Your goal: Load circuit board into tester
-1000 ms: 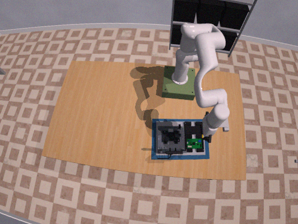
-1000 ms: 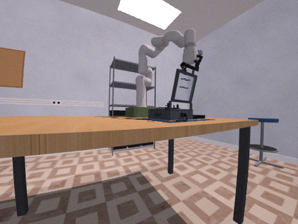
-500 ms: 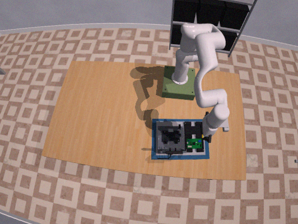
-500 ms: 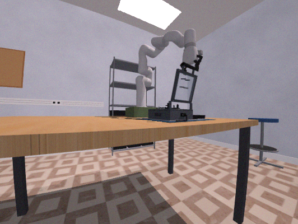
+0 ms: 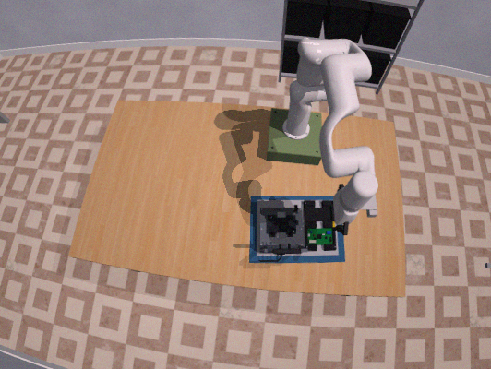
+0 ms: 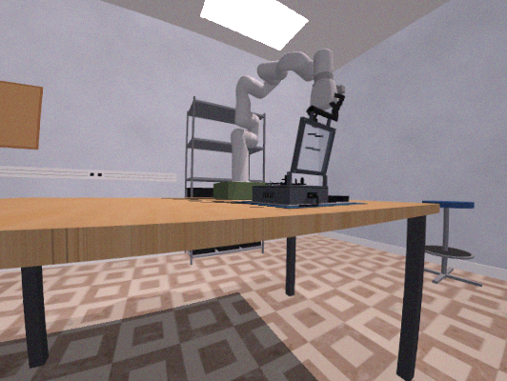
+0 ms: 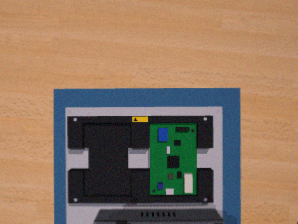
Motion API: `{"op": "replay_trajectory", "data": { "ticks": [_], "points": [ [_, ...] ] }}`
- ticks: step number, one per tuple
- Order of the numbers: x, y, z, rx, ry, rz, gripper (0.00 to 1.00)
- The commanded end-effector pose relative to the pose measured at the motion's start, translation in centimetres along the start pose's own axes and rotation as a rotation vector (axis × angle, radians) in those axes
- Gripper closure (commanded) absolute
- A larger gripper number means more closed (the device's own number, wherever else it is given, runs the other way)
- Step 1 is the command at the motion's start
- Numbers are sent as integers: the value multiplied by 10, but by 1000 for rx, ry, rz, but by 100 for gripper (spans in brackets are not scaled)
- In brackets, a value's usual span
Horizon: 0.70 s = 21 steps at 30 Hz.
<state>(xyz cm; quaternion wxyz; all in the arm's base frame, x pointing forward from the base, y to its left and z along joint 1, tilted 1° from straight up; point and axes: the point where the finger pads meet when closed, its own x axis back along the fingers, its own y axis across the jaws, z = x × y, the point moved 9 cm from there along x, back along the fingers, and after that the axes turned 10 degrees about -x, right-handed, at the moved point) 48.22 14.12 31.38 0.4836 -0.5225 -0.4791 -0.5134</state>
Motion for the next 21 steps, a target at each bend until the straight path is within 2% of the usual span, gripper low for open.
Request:
{"op": "replay_trajectory", "data": {
  "ticks": [1, 10, 19, 21],
  "points": [
    [2, 1, 0, -3, 2, -4, 0],
    [2, 1, 0, -59, 2, -4, 0],
    [2, 1, 0, -284, 2, -3, 0],
    [2, 1, 0, -284, 2, -3, 0]
  ]
}}
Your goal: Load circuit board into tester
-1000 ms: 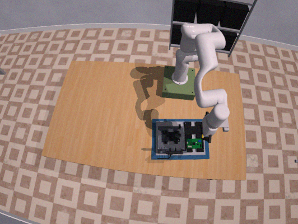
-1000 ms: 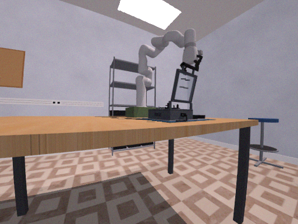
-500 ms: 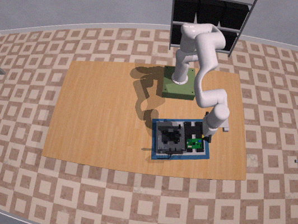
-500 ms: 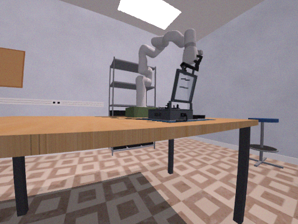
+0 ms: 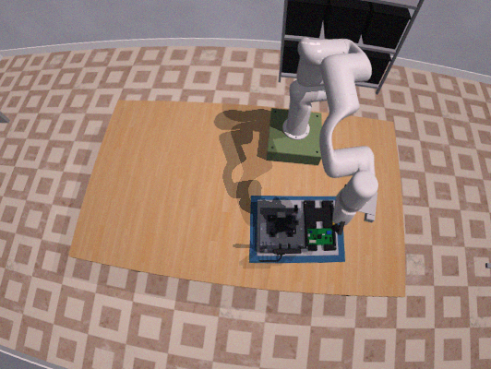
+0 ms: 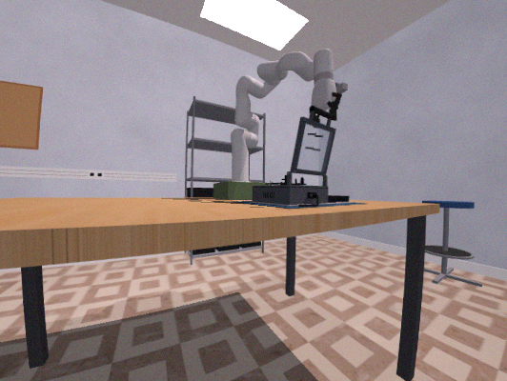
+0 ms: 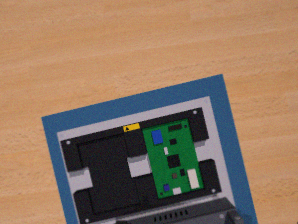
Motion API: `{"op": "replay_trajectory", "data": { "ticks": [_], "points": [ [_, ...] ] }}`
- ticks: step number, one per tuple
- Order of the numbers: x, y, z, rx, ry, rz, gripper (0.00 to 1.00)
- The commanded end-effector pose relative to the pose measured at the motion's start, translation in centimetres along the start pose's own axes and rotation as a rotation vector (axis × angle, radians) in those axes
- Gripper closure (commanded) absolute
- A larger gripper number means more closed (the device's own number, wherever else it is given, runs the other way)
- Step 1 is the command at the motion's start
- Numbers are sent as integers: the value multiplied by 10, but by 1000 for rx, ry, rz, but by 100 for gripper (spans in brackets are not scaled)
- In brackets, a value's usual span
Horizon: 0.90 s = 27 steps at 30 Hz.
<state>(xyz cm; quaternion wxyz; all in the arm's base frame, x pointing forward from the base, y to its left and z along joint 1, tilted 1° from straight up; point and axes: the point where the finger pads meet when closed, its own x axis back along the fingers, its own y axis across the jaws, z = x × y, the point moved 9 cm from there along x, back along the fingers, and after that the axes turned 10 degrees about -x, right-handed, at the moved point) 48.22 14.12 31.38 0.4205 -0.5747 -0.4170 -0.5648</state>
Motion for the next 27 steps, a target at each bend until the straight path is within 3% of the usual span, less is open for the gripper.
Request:
{"op": "replay_trajectory", "data": {
  "ticks": [1, 27],
  "points": [
    [2, 0, 0, -91, 3, -3, 0],
    [2, 0, 0, -944, 4, -2, 0]
  ]
}}
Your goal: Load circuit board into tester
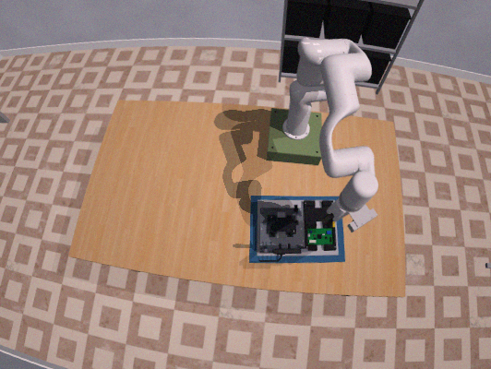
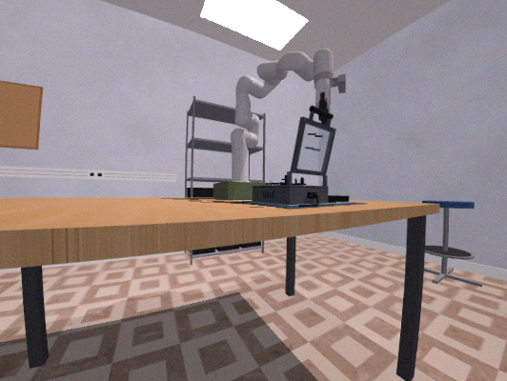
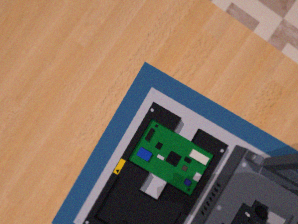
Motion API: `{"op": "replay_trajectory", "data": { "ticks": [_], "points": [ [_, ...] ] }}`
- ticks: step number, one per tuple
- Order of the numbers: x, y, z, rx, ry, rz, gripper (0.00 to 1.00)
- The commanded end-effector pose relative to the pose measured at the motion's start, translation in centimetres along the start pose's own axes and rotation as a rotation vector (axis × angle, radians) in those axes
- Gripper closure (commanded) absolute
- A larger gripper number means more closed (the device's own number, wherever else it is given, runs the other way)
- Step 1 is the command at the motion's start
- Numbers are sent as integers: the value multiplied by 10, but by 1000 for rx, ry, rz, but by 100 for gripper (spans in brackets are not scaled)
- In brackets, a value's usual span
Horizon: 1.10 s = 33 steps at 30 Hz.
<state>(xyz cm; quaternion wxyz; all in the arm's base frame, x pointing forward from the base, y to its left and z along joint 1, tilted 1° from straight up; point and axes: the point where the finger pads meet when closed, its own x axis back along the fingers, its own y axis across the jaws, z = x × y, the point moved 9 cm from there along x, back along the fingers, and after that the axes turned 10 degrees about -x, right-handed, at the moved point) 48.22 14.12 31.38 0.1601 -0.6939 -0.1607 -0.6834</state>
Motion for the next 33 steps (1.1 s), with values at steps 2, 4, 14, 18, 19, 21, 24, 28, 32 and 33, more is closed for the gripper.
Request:
{"op": "replay_trajectory", "data": {
  "ticks": [2, 4, 14, 18, 19, 21, 24, 28, 32, 33],
  "points": [
    [2, 0, 1, -201, 4, 0, 0],
    [2, 0, 1, -269, 5, 0, 0],
    [2, 0, 1, -563, 5, 1, 0],
    [2, 0, 1, -697, 5, 1, 0],
    [2, 0, 1, -727, 5, 1, 0],
    [2, 0, 1, -781, 4, 1, 0],
    [2, 0, 1, -805, 4, 1, 0],
    [2, 0, 1, -876, 4, 1, 0],
    [2, 0, 1, -914, 4, 1, 0],
    [2, 0, 1, -919, 4, 1, 0]
  ]
}}
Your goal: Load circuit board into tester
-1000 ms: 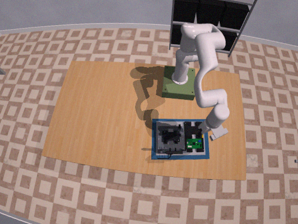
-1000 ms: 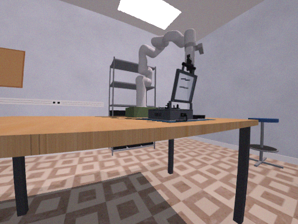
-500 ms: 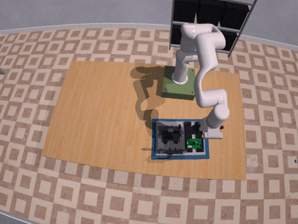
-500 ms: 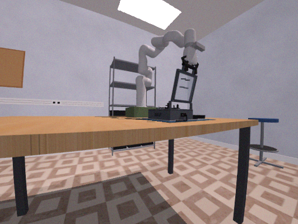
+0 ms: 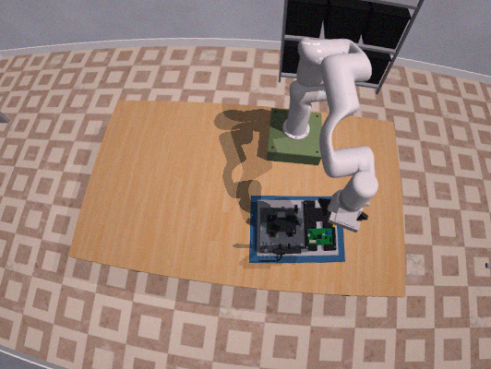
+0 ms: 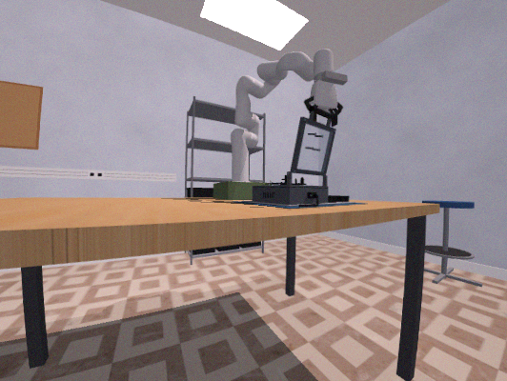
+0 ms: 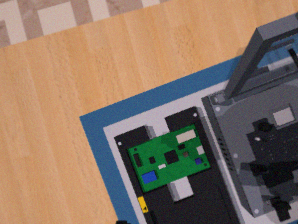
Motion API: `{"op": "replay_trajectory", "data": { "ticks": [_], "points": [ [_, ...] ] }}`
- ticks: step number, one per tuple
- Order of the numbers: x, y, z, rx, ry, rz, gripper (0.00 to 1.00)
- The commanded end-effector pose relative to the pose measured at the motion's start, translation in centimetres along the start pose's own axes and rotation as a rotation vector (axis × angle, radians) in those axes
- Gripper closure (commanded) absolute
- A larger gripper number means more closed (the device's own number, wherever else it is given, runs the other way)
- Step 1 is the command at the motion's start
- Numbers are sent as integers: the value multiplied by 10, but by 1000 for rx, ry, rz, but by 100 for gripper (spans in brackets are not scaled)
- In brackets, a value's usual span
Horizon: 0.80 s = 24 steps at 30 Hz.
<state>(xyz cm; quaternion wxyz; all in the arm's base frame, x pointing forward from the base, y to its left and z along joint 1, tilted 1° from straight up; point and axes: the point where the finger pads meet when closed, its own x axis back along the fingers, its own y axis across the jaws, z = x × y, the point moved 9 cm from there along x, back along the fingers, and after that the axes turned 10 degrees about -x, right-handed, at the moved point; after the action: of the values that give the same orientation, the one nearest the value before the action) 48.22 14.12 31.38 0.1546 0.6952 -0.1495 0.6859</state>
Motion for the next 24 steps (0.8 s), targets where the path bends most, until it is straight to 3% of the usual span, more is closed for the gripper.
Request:
{"op": "replay_trajectory", "data": {
  "ticks": [1, 14, 24],
  "points": [
    [2, 0, 0, -31, 3, 3, 0],
    [-3, 0, -1, -35, 3, 3, 0],
    [-50, 8, -13, -35, 3, 3, 0]
  ]
}}
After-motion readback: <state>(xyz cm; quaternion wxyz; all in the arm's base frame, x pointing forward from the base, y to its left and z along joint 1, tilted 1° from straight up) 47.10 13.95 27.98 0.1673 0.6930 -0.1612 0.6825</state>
